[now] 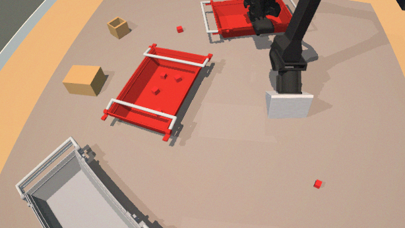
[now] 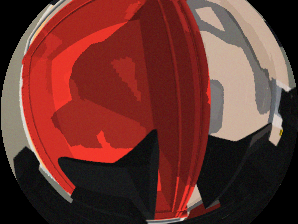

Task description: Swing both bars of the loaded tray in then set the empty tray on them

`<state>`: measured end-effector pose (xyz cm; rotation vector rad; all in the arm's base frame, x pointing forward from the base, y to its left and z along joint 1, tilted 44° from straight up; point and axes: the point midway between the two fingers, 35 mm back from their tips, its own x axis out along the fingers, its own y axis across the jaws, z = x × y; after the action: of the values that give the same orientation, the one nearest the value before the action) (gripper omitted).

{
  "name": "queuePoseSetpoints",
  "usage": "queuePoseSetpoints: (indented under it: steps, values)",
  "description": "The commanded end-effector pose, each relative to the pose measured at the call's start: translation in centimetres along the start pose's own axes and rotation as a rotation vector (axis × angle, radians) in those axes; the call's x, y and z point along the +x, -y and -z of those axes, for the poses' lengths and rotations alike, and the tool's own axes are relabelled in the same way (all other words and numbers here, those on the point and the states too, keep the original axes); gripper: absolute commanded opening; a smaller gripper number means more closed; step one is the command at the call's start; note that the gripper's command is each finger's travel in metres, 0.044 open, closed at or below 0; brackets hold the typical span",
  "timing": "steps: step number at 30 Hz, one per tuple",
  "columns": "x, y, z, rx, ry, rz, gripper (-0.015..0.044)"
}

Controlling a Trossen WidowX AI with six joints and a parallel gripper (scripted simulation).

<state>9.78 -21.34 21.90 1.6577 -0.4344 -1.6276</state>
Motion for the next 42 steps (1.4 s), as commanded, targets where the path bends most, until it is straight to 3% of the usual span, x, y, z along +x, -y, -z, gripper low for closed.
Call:
queuePoseSetpoints:
  steps: [1, 16, 28, 42]
  values:
    - [-0.8, 0.1, 0.2, -0.001, -0.005, 0.01, 0.0]
    - [-7.4, 0.1, 0.0, 0.0, -0.007, 0.012, 0.0]
    - [-7.9, 0.1, 0.0, 0.0, -0.007, 0.011, 0.0]
    - [-11.2, -1.3, 0.0, 0.001, -0.008, 0.014, 0.0]
